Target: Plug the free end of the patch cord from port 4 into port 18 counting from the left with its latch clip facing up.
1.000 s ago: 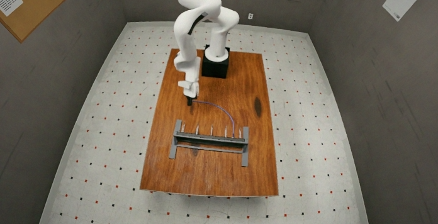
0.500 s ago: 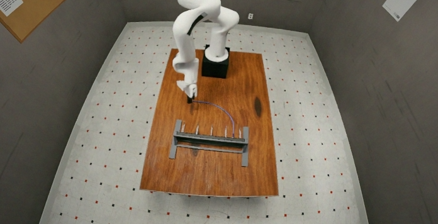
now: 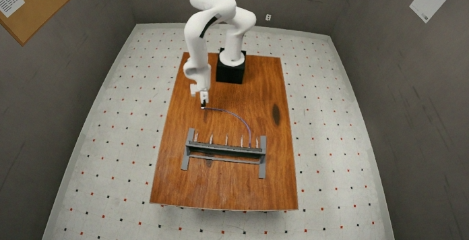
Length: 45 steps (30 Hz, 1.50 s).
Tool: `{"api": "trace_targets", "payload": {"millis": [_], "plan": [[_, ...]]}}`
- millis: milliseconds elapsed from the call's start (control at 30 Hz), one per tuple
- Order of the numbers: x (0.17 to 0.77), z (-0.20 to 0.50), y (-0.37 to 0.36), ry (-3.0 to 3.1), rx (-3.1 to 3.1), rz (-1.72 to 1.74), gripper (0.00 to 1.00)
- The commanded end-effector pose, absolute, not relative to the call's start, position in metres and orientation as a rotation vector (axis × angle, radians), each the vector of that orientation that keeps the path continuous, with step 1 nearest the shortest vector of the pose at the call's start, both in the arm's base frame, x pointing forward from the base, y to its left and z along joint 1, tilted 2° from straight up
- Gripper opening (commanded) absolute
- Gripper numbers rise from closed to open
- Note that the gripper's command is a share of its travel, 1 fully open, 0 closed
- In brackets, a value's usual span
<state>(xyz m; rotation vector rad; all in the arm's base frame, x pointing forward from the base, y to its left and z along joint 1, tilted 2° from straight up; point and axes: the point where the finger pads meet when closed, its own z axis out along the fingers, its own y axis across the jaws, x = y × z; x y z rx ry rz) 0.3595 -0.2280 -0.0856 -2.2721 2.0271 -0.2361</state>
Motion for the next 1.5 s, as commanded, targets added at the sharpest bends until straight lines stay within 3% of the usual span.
{"api": "trace_targets", "payload": {"millis": [0, 267, 1467], "plan": [[0.345, -0.089, -0.227, 2.199, -2.147, -0.096, 0.0], [0.329, -0.09, -0.223, 2.388, -2.004, 0.034, 0.0], [0.329, -0.09, -0.223, 2.39, -2.003, 0.035, 0.0]]}}
